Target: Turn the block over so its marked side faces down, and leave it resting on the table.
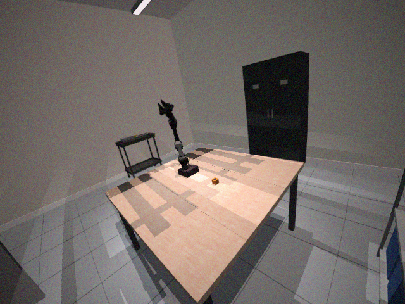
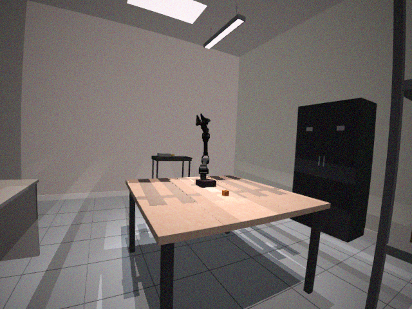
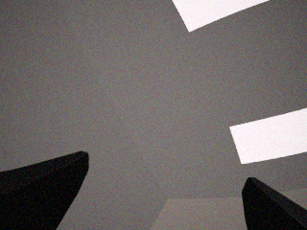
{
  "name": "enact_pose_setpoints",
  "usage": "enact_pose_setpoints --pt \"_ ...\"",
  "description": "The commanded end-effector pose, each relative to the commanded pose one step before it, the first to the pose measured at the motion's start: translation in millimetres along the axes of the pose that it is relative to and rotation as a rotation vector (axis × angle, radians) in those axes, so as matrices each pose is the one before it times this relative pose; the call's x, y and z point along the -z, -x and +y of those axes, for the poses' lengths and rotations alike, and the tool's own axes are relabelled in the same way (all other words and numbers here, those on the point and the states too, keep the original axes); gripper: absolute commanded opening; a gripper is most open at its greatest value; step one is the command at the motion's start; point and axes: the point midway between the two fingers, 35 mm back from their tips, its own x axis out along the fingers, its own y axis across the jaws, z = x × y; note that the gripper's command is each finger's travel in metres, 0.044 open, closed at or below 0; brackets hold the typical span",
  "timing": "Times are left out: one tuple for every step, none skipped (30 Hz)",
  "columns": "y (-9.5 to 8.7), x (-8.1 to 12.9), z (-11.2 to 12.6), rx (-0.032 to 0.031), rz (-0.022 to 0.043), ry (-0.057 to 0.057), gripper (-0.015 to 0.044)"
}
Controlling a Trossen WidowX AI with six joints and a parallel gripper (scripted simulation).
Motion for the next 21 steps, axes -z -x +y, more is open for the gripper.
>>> enact_pose_setpoints --pt "-1.17 -1.68 2.22 -0.00538 -0.00438 -0.0004 0.0426" --pt "-3.46 -5.01 6.68 -0.01623 -0.01308 -0.0013 0.0440" --pt "-5.73 -8.24 11.19 -0.02730 -0.02162 -0.0024 0.0440" --pt "-6.92 -9.71 13.51 -0.03325 -0.02567 -0.0032 0.0440" --pt "-7.02 -9.48 13.55 -0.03370 -0.02530 -0.0036 0.0440" --pt "-7.12 -9.23 13.58 -0.03414 -0.02493 -0.0040 0.0440" --pt "-6.07 -7.52 11.36 -0.02887 -0.02054 -0.0036 0.0440" --pt "-4.71 -5.60 8.65 -0.02219 -0.01546 -0.0029 0.0440" --pt "-5.65 -6.40 10.22 -0.02692 -0.01791 -0.0059 0.0440" --pt "-6.52 -6.89 11.52 -0.03156 -0.01962 -0.0111 0.0440" --pt "-7.01 -6.79 11.10 -0.02890 -0.01998 -0.0208 0.0440" --pt "-8.30 -7.75 13.25 -0.03480 -0.02292 -0.0248 0.0440" --pt "-8.63 -7.65 13.83 -0.03667 -0.02285 -0.0258 0.0440" --pt "-8.56 -7.15 13.71 -0.03671 -0.02160 -0.0256 0.0440" --pt "-7.73 -6.04 12.33 -0.03333 -0.01854 -0.0230 0.0440" --pt "-6.34 -4.65 10.04 -0.02739 -0.01450 -0.0188 0.0440" --pt "-4.92 -3.41 7.72 -0.02122 -0.01079 -0.0145 0.0440" --pt "-3.85 -2.43 6.21 -0.01896 -0.00751 -0.0120 0.0440" --pt "-4.91 -2.96 8.04 -0.02555 -0.00890 -0.0157 0.0440" --pt "-6.22 -3.62 10.20 -0.03259 -0.01072 -0.0198 0.0440" --pt "-6.85 -4.24 11.93 -0.03710 -0.01353 -0.0228 0.0440"
